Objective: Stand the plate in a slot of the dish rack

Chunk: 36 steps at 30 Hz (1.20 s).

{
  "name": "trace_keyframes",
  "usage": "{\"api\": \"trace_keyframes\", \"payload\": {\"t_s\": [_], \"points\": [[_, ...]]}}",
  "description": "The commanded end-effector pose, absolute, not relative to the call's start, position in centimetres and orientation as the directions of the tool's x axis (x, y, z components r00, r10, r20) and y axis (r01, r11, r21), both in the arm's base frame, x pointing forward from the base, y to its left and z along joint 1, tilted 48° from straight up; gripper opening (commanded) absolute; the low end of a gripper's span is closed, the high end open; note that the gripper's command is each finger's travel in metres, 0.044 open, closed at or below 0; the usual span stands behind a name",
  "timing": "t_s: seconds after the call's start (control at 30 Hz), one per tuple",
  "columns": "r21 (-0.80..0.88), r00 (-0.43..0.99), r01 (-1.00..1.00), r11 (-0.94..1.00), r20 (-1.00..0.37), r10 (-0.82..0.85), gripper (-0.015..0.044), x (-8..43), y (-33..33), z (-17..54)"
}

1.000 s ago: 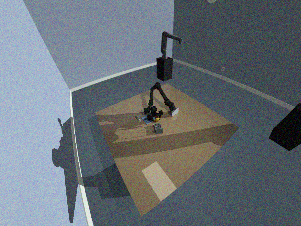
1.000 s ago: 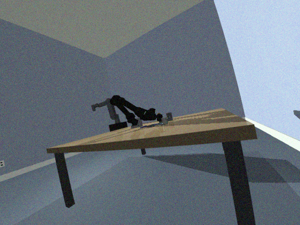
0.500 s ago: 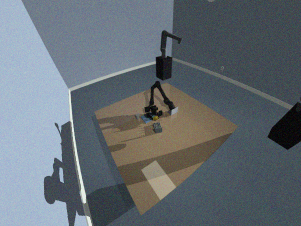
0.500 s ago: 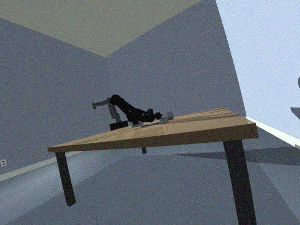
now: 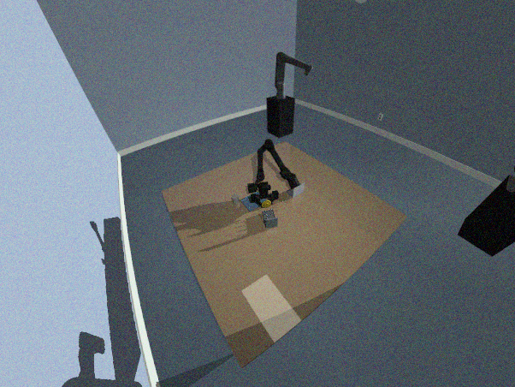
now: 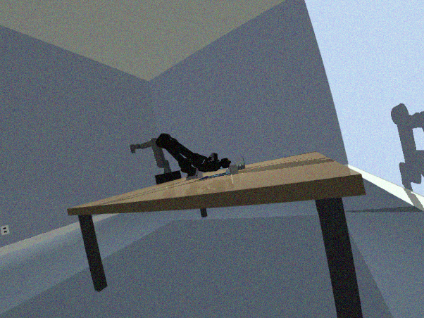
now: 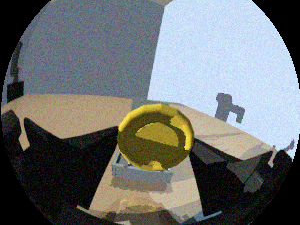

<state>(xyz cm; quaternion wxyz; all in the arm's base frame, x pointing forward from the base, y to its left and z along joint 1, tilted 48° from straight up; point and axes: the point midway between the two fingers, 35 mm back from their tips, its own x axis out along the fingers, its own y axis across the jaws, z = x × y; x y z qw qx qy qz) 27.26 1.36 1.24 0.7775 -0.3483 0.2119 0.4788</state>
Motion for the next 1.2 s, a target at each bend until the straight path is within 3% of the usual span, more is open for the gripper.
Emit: {"api": "trace_keyframes", "payload": {"t_s": [0.0, 1.17], "points": [[-0.333, 0.449, -0.894, 0.301, -0.665, 0.597, 0.0, 27.5, 1.8, 0.5], [-0.353, 0.456, -0.89, 0.289, -0.661, 0.596, 0.0, 28.3, 2.6, -2.6]]}}
